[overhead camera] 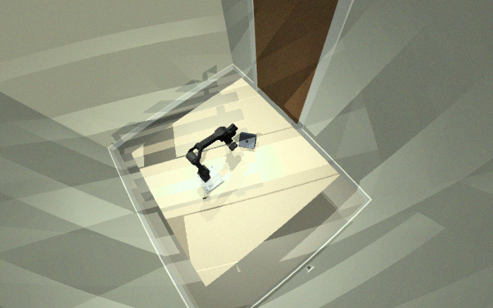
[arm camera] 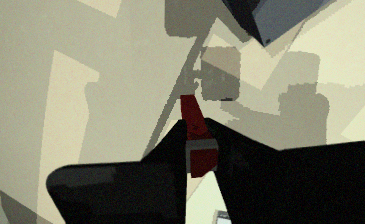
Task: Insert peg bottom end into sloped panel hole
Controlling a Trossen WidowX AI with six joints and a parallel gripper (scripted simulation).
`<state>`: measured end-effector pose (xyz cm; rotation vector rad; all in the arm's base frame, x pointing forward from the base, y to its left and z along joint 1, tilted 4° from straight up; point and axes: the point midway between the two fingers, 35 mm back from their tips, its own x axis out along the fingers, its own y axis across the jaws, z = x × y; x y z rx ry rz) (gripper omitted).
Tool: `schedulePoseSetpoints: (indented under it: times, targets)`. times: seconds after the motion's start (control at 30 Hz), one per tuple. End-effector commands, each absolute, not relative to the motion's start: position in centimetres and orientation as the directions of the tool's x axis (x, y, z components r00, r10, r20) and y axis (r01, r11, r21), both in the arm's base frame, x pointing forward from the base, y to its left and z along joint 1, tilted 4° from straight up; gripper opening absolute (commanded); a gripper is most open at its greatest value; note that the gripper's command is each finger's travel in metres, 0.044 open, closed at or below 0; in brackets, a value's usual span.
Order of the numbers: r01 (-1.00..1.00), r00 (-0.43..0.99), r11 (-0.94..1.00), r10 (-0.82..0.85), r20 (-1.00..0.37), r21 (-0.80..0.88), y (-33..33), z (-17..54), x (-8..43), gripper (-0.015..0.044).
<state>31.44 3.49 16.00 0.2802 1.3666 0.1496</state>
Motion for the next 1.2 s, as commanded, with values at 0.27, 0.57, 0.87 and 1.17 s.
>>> schedulePoseSetpoints:
  times: [0.27, 0.57, 0.87, 1.17]
  targets:
    - [-0.012, 0.236, 0.952, 0.301, -0.924, 0.307, 2.3, 16.2, 31.9, 0.0]
    - [-0.062, 0.264, 0.947, 0.32, -0.91, 0.315, 1.3, 16.4, 32.3, 0.0]
    - [-0.112, 0.294, 0.941, 0.337, -0.894, 0.318, 0.3, 16.5, 32.6, 0.0]
    - [-0.162, 0.325, 0.935, 0.352, -0.878, 0.315, -0.7, 16.7, 32.9, 0.0]
